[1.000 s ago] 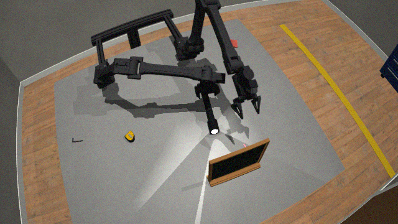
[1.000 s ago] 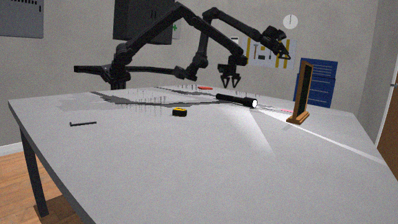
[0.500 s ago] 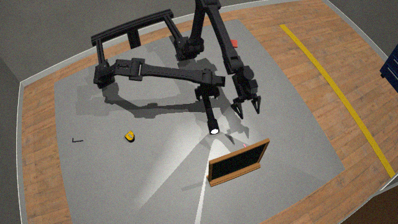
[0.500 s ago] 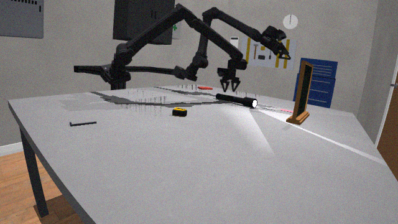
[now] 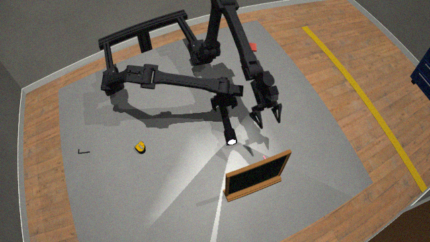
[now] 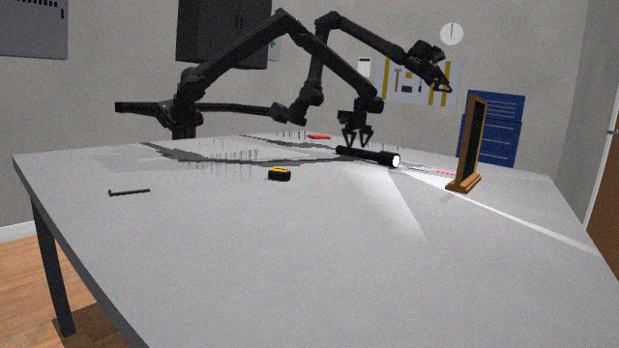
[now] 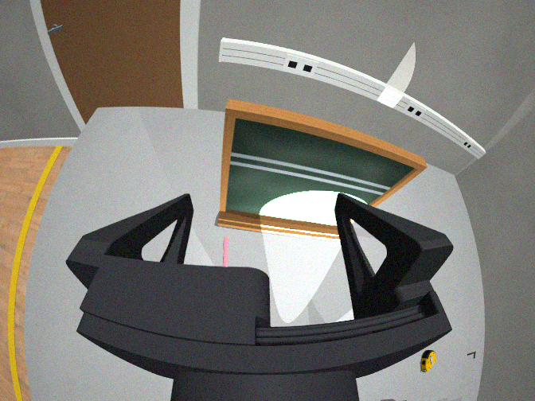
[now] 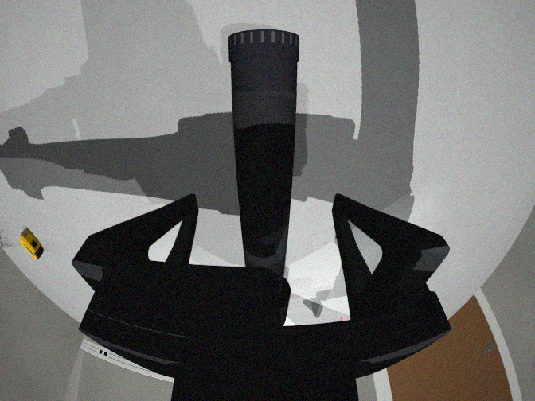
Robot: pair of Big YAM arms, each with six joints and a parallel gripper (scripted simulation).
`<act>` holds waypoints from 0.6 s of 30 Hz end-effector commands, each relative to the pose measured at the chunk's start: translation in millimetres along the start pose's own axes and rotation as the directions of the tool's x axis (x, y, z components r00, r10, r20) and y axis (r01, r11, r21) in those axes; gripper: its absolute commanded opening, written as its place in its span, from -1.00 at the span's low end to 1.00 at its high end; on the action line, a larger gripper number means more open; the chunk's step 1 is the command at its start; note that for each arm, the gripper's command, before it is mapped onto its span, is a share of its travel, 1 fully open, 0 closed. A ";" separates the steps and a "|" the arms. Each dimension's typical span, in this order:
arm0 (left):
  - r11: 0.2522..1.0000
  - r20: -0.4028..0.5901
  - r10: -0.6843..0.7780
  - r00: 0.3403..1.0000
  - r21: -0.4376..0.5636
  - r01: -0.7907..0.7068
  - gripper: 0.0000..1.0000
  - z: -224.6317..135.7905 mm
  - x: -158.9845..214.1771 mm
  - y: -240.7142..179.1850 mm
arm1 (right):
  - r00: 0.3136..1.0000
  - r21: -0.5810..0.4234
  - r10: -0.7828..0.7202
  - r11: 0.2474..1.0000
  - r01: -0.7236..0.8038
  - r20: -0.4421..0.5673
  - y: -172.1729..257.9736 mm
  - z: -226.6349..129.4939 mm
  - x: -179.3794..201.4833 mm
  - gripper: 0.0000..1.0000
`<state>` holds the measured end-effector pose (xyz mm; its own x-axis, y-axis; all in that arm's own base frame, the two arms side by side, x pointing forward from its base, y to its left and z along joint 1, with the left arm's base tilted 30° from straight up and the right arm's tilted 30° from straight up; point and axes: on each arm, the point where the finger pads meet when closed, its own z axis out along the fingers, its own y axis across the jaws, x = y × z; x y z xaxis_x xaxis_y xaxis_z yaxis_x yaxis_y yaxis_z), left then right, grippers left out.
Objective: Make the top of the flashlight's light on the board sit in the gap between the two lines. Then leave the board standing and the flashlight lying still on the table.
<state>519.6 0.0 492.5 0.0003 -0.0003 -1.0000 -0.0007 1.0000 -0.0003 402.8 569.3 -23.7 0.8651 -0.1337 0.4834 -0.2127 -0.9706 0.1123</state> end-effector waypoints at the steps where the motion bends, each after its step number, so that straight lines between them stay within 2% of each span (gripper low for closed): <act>1: 1.000 0.071 -0.001 0.997 -0.002 0.001 1.00 1.3 -41.7 0.1 | 1.000 -0.004 0.011 1.000 -0.011 0.007 5.7 19.4 10.0 0.90; 8: 1.000 0.071 -0.001 0.997 -0.002 0.001 1.00 1.3 -41.7 0.1 | 1.000 0.017 0.024 1.000 -0.024 -0.002 -2.5 20.7 18.1 0.90; 9: 1.000 0.071 -0.001 0.997 -0.002 0.001 1.00 1.3 -41.7 0.1 | 1.000 0.036 0.013 0.999 -0.013 -0.007 -9.5 8.5 12.2 0.90; 13: 1.000 0.071 -0.001 0.997 -0.002 0.001 1.00 1.3 -41.7 0.1 | 1.000 0.005 -0.009 1.000 0.009 0.005 0.1 29.0 -2.5 0.90; 15: 1.000 0.071 -0.001 0.997 -0.002 0.001 1.00 1.3 -41.7 0.1 | 1.000 -0.004 0.010 1.000 -0.010 0.007 6.1 39.3 9.4 0.90; 18: 1.000 0.071 -0.001 0.997 -0.002 0.001 1.00 1.3 -41.7 0.1 | 0.999 0.036 0.032 0.999 -0.031 -0.010 -8.9 22.2 23.6 0.90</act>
<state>519.6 0.0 492.5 0.0003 -0.0003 -1.0000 -0.0007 1.0000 -0.0003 412.5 564.2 -45.7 0.8660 -0.1311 0.4825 -0.2104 -0.9710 0.1138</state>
